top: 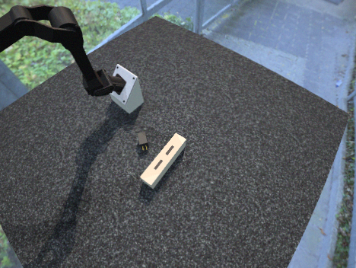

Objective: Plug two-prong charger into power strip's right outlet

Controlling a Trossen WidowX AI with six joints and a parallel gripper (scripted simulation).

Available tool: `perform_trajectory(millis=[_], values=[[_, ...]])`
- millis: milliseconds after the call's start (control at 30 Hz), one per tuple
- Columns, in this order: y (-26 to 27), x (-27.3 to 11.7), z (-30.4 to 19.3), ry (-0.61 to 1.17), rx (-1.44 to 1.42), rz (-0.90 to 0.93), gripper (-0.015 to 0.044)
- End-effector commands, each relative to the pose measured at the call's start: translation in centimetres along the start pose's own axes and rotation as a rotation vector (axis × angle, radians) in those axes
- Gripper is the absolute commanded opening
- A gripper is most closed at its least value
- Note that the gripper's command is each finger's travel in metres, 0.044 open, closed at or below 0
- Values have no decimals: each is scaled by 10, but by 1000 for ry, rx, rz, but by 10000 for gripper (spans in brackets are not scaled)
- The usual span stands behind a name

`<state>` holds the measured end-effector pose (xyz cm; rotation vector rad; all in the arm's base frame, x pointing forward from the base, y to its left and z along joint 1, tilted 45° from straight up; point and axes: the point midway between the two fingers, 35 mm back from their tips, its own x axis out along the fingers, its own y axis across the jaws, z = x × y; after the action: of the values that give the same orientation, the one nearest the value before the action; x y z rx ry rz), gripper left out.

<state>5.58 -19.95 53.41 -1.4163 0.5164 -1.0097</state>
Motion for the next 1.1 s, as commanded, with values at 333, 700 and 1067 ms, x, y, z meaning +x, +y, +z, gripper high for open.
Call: perform_trajectory(millis=[333,700,1067], values=[[43,29,-12,5,322,106,440],[80,48,-10,21,526,206,440],[124,65,-2,65,719,329,440]])
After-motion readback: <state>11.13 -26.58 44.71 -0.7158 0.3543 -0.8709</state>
